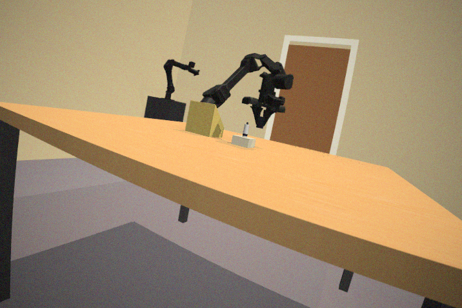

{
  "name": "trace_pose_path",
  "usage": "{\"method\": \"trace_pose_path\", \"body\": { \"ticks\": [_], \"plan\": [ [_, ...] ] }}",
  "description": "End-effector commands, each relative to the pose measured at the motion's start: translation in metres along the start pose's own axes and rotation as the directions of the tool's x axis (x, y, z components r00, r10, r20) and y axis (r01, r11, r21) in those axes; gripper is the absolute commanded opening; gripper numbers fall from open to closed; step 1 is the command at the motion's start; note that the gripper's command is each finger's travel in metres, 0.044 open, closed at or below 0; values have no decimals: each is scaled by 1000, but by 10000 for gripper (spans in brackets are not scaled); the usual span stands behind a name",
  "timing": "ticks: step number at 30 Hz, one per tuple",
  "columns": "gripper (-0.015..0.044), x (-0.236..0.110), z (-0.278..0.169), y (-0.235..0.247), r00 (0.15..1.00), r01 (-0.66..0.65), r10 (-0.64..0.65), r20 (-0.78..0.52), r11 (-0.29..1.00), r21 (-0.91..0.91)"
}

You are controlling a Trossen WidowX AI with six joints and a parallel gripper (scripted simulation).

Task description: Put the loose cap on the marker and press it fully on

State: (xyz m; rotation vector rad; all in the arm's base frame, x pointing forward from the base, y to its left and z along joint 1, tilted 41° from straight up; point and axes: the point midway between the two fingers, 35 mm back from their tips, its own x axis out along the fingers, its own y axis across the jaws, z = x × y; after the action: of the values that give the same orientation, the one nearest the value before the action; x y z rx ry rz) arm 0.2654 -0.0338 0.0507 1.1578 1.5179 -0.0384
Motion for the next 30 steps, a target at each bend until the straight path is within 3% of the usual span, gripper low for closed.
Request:
{"method": "trace_pose_path", "body": {
  "ticks": [1,30],
  "plan": [
    [0,-6,9,-12,1000,7,-7,3,1000,-5],
    [0,-31,37,-86,1000,-9,8,-12,1000,-9]
  ]
}}
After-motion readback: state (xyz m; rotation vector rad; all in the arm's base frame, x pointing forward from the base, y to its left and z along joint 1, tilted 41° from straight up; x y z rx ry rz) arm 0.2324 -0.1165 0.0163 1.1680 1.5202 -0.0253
